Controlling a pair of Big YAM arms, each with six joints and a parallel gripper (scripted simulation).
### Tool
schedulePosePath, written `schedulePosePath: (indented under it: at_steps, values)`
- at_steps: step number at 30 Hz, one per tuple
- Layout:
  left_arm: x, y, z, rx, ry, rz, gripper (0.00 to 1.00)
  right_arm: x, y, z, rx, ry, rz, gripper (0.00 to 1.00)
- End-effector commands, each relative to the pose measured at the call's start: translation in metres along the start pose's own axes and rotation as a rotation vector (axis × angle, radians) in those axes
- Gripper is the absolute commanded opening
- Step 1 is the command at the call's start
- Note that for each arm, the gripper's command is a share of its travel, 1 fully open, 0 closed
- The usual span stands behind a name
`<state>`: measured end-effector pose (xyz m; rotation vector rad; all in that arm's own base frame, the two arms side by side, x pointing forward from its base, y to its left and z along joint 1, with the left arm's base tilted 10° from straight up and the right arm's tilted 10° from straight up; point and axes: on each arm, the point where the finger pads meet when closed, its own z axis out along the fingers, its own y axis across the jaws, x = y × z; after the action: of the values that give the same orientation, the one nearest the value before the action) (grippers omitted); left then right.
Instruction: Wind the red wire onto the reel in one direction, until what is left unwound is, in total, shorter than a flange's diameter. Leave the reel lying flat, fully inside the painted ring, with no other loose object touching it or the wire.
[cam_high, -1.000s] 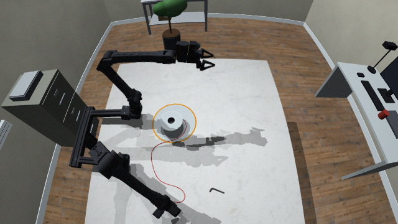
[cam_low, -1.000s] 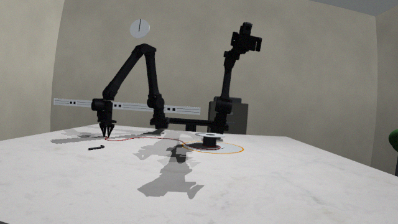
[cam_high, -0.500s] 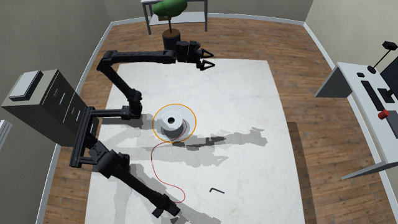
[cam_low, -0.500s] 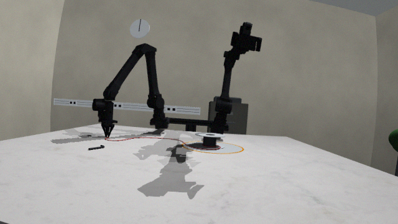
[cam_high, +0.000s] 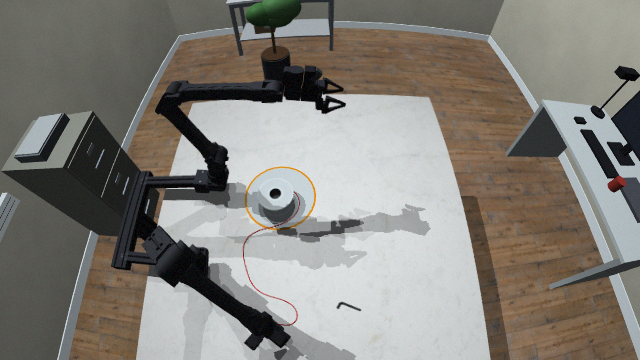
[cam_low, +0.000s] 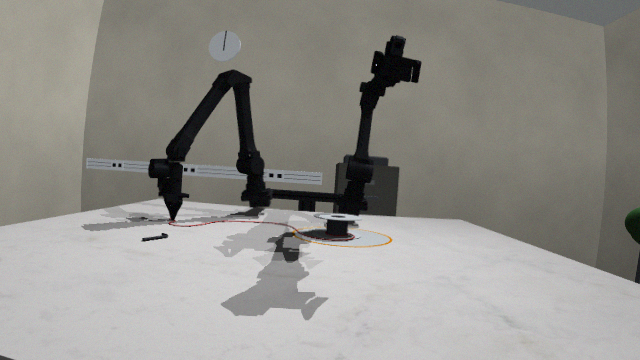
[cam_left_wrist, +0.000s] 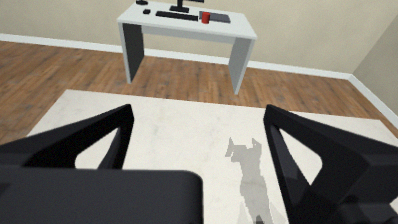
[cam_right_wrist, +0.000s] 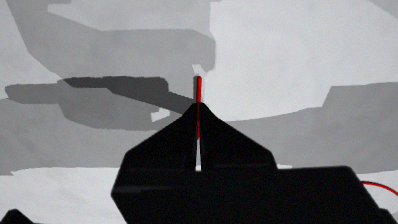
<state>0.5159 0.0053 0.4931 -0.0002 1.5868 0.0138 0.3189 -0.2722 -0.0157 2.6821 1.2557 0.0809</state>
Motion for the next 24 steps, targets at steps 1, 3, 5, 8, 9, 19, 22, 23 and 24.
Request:
schedulePosePath:
  at_steps: [1, 3, 5, 8, 9, 19, 22, 23, 24]
  values:
    - [0.001, -0.006, 0.003, 0.009, -0.016, -0.009, 1.0, 0.005, -0.004, 0.009, 0.014, 0.003, 0.002, 0.0]
    - [0.001, -0.006, 0.003, 0.009, -0.016, -0.009, 1.0, 0.005, -0.004, 0.009, 0.014, 0.003, 0.002, 0.0]
    - [0.001, -0.006, 0.003, 0.009, -0.016, -0.009, 1.0, 0.005, -0.004, 0.009, 0.014, 0.003, 0.002, 0.0]
    - [0.001, -0.006, 0.003, 0.009, -0.016, -0.009, 1.0, 0.005, -0.004, 0.009, 0.014, 0.003, 0.002, 0.0]
    - [0.001, -0.006, 0.003, 0.009, -0.016, -0.009, 1.0, 0.005, -0.004, 0.009, 0.014, 0.003, 0.002, 0.0]
    - [0.001, -0.006, 0.003, 0.009, -0.016, -0.009, 1.0, 0.004, -0.002, 0.002, 0.014, 0.003, 0.002, 0.0]
    - [0.001, -0.006, 0.003, 0.009, -0.016, -0.009, 1.0, 0.004, -0.001, -0.003, 0.014, 0.003, 0.002, 0.0]
    - [0.001, -0.006, 0.003, 0.009, -0.016, -0.009, 1.0, 0.004, -0.001, -0.007, 0.014, 0.003, 0.002, 0.0]
    - [0.001, -0.006, 0.003, 0.009, -0.016, -0.009, 1.0, 0.004, -0.001, -0.01, 0.014, 0.003, 0.002, 0.0]
